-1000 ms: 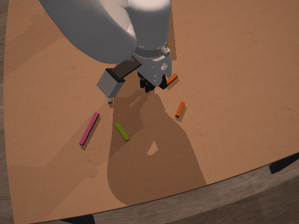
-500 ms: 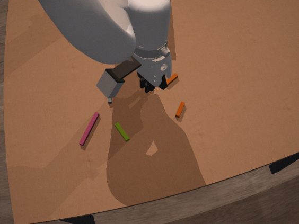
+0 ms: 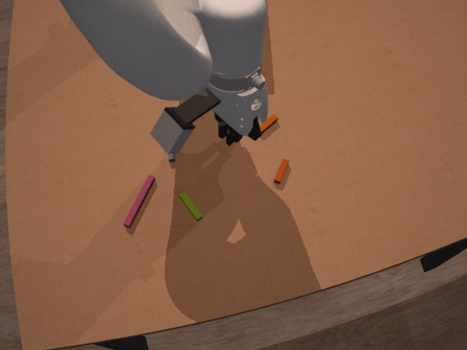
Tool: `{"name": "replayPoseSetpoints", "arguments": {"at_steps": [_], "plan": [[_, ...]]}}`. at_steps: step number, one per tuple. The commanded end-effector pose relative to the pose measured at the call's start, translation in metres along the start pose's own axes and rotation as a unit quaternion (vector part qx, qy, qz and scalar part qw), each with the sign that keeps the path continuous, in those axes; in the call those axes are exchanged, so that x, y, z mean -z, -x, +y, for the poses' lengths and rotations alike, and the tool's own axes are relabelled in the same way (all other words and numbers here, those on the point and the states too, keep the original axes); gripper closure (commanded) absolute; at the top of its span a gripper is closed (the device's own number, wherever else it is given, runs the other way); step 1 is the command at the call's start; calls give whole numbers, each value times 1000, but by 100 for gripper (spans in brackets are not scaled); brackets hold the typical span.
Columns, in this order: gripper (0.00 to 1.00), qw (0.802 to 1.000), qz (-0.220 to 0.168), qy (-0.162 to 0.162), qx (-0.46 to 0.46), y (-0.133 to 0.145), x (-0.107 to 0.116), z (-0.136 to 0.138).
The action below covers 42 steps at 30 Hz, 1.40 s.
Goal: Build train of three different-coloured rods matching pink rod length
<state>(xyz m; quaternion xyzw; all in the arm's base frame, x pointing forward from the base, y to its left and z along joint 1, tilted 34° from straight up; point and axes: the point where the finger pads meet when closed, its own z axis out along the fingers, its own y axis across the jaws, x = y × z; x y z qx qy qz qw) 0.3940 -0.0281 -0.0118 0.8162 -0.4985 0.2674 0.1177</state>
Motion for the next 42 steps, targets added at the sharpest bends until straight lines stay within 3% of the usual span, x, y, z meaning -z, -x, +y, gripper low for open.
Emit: {"name": "replayPoseSetpoints", "arguments": {"at_steps": [1,42], "plan": [[96,1000,0,-1,0,0,0,-1],[96,1000,0,-1,0,0,-12,-1]]}}
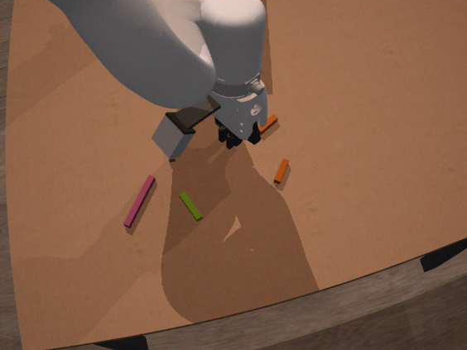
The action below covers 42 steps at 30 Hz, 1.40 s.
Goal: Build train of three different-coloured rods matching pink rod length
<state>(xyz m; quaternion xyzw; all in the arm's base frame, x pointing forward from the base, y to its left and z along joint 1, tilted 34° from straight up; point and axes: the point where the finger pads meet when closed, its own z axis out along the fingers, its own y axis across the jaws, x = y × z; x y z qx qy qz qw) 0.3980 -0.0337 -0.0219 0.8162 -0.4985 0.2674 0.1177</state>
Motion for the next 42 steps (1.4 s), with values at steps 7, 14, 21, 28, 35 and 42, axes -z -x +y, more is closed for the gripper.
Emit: {"name": "replayPoseSetpoints", "arguments": {"at_steps": [7,14,21,28,35,42], "plan": [[96,1000,0,-1,0,0,1,-1],[96,1000,0,-1,0,0,1,-1],[92,1000,0,-1,0,0,1,-1],[84,1000,0,-1,0,0,1,-1],[76,1000,0,-1,0,0,1,-1],[76,1000,0,-1,0,0,1,-1]]}}
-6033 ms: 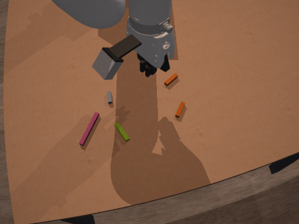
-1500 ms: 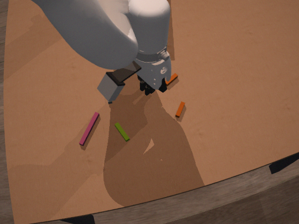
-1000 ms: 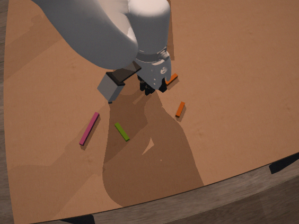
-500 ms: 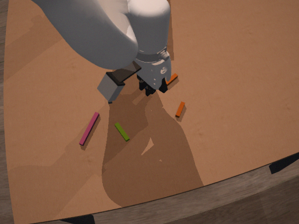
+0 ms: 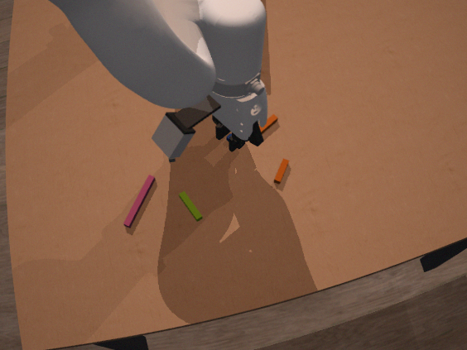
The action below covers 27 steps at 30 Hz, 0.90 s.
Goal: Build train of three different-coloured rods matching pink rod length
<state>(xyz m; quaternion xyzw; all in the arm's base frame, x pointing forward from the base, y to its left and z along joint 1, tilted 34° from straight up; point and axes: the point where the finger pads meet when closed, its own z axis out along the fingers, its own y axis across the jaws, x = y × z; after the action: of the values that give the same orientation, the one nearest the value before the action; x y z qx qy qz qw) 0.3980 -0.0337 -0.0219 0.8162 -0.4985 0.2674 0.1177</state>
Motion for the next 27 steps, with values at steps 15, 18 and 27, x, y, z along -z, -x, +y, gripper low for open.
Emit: {"name": "replayPoseSetpoints", "arguments": {"at_steps": [15,18,27], "plan": [[76,1000,0,-1,0,0,37,-1],[76,1000,0,-1,0,0,53,-1],[76,1000,0,-1,0,0,83,-1]]}}
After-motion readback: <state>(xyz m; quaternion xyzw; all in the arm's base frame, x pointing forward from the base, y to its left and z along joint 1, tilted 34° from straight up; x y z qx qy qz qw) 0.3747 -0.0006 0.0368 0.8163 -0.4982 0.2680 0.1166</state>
